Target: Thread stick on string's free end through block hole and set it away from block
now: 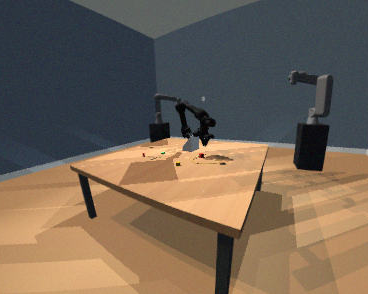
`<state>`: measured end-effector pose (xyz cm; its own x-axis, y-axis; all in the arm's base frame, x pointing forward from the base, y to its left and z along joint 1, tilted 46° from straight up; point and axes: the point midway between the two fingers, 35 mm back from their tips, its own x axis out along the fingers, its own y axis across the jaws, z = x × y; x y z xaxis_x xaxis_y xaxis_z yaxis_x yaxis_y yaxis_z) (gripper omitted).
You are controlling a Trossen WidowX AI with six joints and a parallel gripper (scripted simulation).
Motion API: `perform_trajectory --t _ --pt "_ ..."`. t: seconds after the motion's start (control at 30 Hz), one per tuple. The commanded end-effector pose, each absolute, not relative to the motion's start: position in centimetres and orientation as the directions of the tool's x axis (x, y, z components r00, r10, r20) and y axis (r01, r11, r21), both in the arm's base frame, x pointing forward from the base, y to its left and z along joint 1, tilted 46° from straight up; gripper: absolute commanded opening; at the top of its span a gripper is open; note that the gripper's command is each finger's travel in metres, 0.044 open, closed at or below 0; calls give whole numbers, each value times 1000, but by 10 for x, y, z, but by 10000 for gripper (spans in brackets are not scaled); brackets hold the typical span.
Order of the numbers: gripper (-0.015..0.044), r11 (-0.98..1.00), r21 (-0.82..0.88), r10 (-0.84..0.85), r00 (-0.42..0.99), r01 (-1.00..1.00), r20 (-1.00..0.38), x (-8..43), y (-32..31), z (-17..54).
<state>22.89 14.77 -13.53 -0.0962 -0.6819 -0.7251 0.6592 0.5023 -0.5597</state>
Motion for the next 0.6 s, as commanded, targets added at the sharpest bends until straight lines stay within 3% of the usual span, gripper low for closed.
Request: perform_trajectory --t 0.0,0.57 --pt "121 498 -565 -686 -100 658 -721 227 142 -142" --pt "121 498 -565 -686 -100 658 -720 226 123 -162"
